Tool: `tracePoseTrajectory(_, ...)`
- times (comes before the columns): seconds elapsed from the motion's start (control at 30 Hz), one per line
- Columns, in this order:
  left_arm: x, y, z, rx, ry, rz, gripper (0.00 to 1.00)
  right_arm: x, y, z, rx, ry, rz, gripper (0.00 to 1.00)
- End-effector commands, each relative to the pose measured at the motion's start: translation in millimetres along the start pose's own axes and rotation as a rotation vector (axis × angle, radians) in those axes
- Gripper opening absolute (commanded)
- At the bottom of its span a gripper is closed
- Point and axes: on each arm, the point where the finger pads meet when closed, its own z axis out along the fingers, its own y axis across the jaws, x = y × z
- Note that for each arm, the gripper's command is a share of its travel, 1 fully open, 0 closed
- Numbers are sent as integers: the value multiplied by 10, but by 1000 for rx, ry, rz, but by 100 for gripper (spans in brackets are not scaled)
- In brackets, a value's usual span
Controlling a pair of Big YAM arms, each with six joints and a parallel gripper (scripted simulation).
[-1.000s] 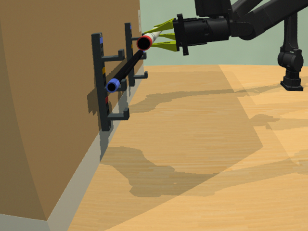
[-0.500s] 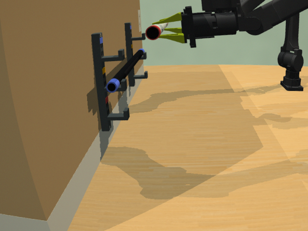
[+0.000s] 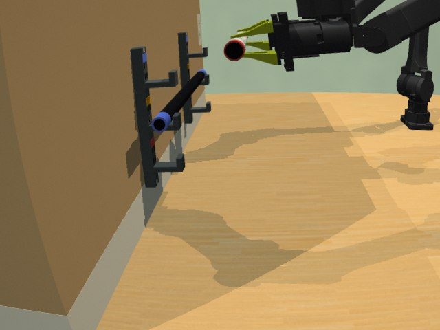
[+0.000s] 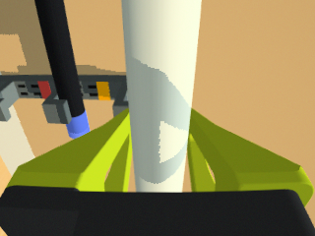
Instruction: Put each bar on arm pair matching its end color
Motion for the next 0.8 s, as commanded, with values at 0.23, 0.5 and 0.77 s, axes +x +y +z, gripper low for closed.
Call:
tracePoseTrajectory(0.23,10,539,-273,-106,3,-25,0,59,-625,-224,115,14,34,0)
tracePoseTrajectory(0.5,10,513,-371,-106,3,-25,0,59,-613,-324,115,14,34,0)
tracePoseTrajectory(0.77,11,472,-502,-106,3,-25,0,58,-590,-456,115,14,34,0)
